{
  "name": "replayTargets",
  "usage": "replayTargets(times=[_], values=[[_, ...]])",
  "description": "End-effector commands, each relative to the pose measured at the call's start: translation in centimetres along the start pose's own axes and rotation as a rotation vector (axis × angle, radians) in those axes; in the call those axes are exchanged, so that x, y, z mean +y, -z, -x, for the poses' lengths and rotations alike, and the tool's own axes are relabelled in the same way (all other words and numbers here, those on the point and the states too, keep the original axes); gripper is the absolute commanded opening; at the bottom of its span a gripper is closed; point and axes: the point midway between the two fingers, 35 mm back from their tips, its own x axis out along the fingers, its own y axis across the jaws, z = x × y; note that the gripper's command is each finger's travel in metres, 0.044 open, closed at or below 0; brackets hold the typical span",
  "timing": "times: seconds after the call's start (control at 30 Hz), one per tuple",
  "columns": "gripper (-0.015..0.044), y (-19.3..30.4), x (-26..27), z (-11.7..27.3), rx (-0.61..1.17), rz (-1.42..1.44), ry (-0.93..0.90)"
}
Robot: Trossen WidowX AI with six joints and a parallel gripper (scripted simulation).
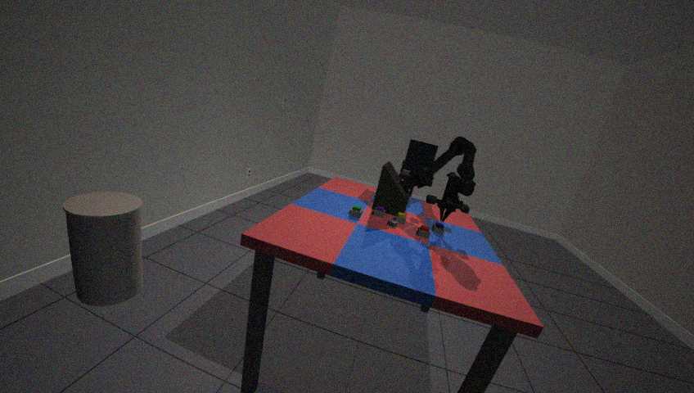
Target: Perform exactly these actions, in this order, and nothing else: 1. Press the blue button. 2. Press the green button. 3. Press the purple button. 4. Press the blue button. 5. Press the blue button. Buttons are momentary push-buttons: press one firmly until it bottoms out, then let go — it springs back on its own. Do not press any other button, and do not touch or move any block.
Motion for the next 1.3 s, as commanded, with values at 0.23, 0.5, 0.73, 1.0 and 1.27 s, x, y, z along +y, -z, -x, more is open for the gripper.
replayTargets(times=[0.23,0.5,0.73,1.0,1.27], values=[[0.002,0.2,-0.3,-2.0,0.003,-0.009,0.005],[0.002,0.2,-0.3,-2.2,0.003,-0.009,0.005],[0.002,0.2,-0.3,-2.2,0.003,-0.009,0.005],[0.002,0.1,-0.1,-1.0,0.001,-0.003,0.002],[0.002,0.2,-0.2,1.2,0.003,-0.008,0.006]])
